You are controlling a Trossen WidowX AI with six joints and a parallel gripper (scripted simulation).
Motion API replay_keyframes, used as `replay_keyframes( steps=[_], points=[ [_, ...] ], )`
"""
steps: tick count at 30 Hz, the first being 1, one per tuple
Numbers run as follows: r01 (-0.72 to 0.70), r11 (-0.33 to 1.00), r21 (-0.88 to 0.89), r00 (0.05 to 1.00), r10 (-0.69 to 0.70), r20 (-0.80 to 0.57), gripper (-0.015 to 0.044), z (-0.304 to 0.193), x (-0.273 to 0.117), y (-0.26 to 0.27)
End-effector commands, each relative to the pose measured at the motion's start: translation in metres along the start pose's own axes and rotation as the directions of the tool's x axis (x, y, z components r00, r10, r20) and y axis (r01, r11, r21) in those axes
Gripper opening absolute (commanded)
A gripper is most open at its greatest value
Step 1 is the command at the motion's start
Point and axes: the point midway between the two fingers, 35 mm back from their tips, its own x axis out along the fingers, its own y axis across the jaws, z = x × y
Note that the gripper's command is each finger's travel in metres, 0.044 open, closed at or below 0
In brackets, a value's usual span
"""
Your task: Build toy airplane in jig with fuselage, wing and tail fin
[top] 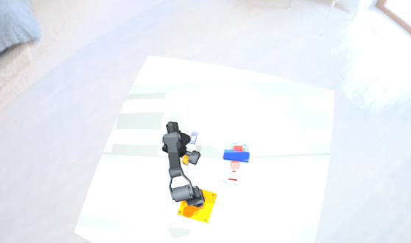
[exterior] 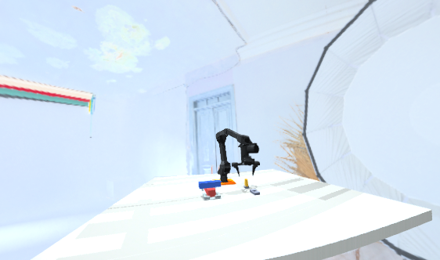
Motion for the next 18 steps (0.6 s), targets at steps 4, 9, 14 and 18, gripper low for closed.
replay_keyframes(
  steps=[4,9,14,18],
  points=[
    [0.0,1.0,0.004,1.0,0.0,-0.006,0.044,-0.001,0.012,0.0],
    [0.0,1.0,0.004,1.0,0.0,-0.006,0.044,-0.001,0.021,0.0],
    [0.0,1.0,0.004,1.0,0.0,-0.007,0.044,-0.001,0.029,0.0],
    [0.0,1.0,0.004,1.0,0.0,-0.007,0.044,-0.001,0.035,0.0]
  ],
)
